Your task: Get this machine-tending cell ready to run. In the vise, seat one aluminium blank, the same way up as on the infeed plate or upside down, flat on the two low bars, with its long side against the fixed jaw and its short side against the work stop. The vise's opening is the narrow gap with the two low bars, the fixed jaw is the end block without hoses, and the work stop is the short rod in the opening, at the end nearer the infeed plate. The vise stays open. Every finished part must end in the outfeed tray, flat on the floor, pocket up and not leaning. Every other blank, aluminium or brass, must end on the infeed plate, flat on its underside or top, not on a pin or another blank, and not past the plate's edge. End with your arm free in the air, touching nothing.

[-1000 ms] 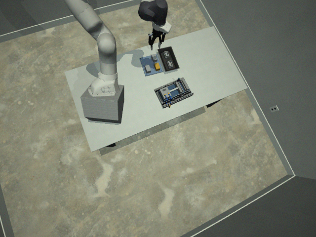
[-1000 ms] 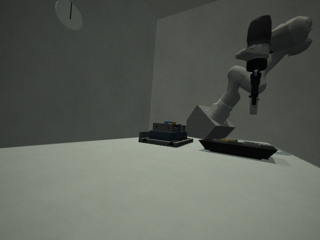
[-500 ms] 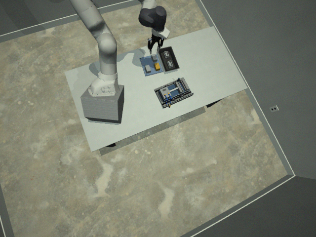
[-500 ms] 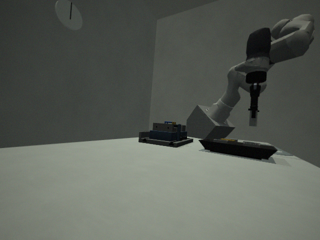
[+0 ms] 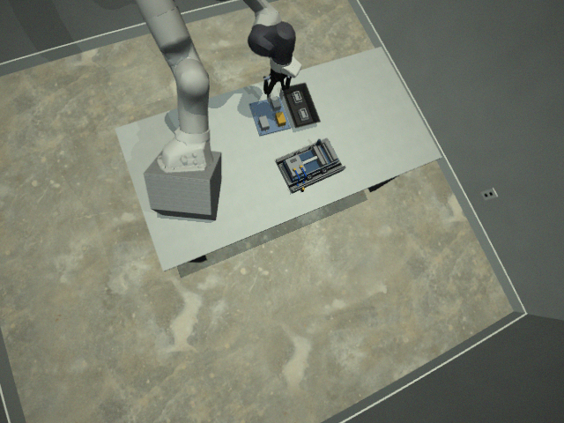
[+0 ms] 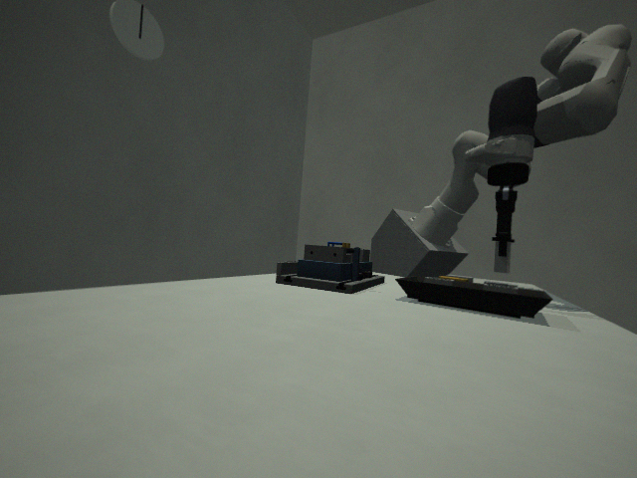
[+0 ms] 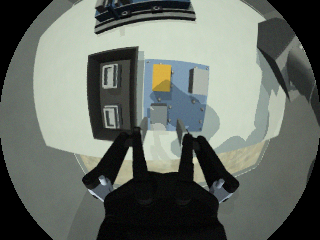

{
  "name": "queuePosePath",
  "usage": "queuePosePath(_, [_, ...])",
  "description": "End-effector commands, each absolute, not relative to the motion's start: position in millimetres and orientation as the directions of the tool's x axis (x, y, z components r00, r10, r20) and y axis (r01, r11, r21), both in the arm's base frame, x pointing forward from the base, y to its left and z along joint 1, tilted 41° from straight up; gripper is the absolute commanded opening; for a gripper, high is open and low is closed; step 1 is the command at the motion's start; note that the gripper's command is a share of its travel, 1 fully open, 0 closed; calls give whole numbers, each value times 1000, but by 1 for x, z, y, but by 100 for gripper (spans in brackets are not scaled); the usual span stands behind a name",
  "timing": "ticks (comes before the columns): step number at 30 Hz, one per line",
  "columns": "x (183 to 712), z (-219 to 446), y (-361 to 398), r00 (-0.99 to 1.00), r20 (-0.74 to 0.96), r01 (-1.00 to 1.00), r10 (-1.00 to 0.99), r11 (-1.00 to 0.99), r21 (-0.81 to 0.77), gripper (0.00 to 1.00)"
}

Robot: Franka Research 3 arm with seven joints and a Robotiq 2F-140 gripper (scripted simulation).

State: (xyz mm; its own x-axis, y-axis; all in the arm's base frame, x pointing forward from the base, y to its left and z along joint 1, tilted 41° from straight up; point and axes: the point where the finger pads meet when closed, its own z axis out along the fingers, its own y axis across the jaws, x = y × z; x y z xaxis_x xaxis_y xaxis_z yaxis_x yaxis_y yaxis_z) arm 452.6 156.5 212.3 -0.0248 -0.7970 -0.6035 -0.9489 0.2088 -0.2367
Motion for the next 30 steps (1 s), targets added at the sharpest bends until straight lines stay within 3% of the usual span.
queuePosePath(1, [462,208,158,2,-592,-942,-806,198,-272,40])
queuePosePath(30, [465,200,164,2,-592,-942,-806,198,-272,40])
